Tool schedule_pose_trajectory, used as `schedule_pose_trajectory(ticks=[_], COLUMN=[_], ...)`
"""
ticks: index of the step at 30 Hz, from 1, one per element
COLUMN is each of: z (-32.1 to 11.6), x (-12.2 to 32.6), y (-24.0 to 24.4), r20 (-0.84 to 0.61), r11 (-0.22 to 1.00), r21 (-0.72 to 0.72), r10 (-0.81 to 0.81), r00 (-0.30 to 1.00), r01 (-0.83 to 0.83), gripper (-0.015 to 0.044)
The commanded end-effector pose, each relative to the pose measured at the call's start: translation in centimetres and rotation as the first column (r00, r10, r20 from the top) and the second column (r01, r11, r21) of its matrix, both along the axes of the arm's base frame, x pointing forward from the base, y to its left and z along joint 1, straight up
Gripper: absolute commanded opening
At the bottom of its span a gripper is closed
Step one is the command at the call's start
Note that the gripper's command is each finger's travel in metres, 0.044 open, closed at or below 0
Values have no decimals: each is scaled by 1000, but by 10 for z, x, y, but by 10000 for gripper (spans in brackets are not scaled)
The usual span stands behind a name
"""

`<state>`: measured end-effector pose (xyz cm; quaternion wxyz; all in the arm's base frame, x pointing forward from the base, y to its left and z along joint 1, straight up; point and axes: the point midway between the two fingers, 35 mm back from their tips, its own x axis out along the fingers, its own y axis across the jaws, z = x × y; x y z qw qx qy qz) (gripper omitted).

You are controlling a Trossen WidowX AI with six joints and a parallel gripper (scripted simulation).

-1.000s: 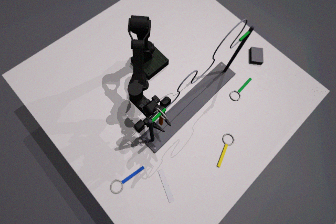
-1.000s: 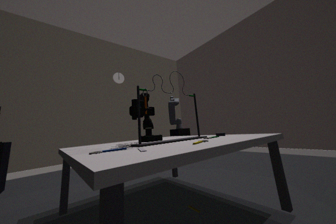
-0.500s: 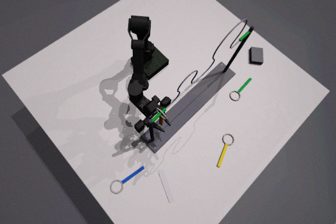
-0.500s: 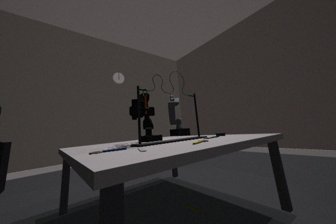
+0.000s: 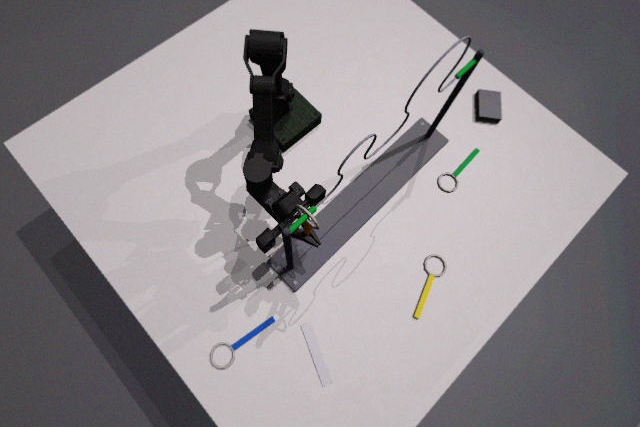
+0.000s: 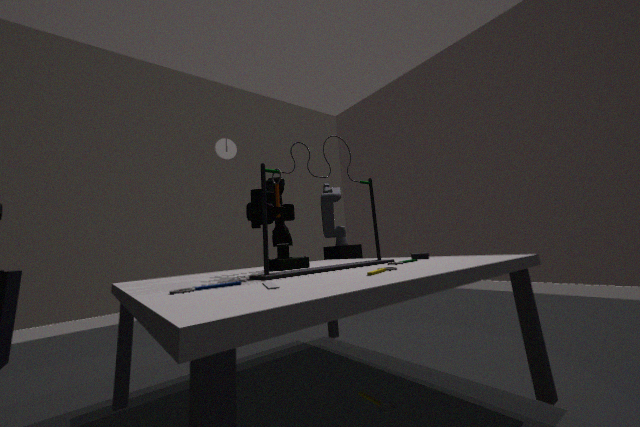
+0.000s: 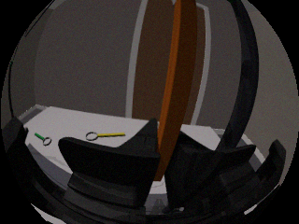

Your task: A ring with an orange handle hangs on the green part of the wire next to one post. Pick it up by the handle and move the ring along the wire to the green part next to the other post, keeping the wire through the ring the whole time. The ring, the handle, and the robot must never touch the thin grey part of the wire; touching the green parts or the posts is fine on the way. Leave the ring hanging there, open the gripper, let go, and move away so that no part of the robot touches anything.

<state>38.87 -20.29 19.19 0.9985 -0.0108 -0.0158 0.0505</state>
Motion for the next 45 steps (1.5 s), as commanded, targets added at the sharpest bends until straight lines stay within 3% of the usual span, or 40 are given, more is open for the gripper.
schedule_pose_trajectory(ticks=[1, 4, 45], z=[0, 0, 18], x=[0, 0, -1], y=[0, 0, 12], r20=[0, 0, 0], r11=[1000, 1000, 1000], r21=[0, 0, 1], r10=[0, 0, -4], r00=[1000, 1000, 1000], r01=[0, 0, 4], gripper=[-90, -150, -150])
